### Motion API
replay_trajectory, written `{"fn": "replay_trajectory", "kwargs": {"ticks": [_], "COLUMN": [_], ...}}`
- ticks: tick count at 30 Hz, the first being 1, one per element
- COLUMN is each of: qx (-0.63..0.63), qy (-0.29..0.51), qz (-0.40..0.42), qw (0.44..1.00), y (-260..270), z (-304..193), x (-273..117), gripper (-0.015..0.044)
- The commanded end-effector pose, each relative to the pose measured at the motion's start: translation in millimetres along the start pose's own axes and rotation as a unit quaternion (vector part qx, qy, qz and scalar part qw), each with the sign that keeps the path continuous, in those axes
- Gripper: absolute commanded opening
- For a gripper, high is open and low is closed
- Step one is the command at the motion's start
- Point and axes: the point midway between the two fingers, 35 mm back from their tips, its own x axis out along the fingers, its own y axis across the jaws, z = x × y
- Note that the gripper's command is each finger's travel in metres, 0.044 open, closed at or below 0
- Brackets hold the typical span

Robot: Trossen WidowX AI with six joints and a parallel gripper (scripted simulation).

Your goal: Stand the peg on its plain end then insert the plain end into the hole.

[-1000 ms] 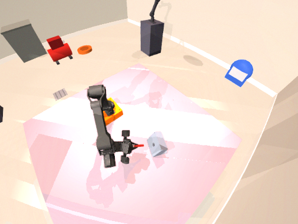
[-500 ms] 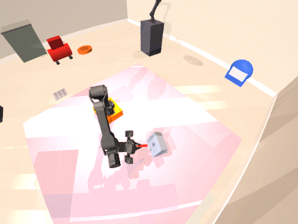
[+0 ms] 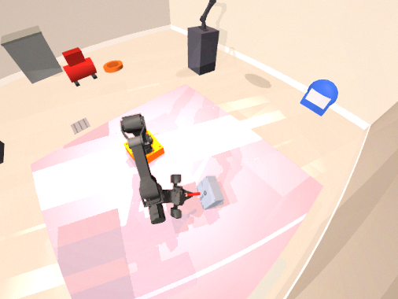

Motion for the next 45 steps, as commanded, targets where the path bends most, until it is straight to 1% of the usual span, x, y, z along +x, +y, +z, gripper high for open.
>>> {"fn": "replay_trajectory", "kwargs": {"ticks": [1,20,34,45], "qx": [0.002,0.0,-0.003,-0.003], "qy": [-0.005,-0.006,-0.005,-0.005], "qz": [0.003,0.004,0.003,0.003], "qw": [1.0,1.0,1.0,1.0], "y": [1,1,0,0], "z": [0,0,1,1], "x": [3,26,22,29], "gripper": [0.0,0.0,0.0,0.0]}}
